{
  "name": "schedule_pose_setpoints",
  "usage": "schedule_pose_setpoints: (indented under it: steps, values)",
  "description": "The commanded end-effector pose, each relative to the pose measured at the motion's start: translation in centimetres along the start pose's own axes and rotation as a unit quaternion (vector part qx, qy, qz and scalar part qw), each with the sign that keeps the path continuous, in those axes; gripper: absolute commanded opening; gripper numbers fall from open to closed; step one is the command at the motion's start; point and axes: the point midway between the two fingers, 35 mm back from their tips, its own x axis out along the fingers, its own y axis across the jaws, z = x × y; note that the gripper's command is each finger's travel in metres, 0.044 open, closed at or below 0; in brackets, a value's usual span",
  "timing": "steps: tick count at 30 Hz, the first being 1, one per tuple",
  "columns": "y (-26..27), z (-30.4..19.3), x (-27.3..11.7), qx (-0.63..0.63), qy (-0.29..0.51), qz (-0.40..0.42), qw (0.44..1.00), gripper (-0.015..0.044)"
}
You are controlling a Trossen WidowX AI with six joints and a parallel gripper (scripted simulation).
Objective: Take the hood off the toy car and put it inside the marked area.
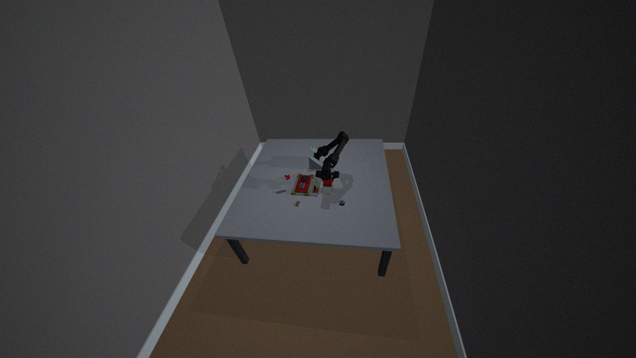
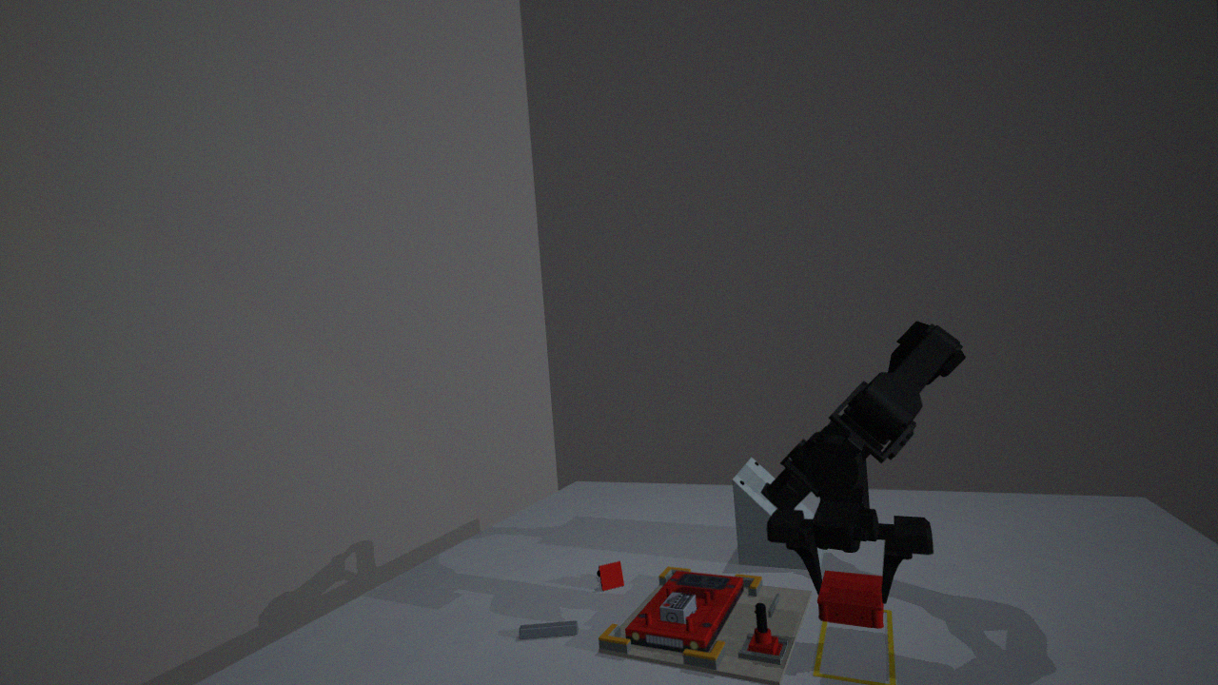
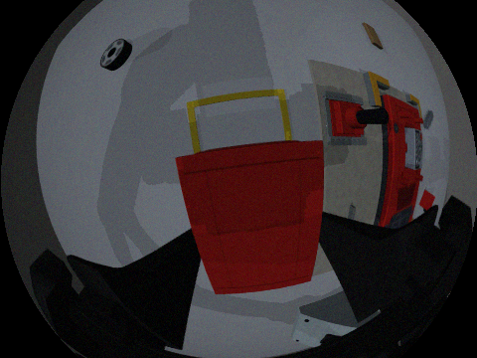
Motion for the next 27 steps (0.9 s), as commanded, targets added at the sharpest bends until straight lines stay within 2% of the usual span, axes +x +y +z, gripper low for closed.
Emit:
schedule_pose_setpoints:
  steps: [1, 27]
  values:
    - [0.0, -0.1, 0.4, 0.003, 0.001, 0.002, 1.000, 0.0000]
    - [0.1, -0.3, 2.1, 0.003, 0.001, 0.004, 1.000, 0.0000]
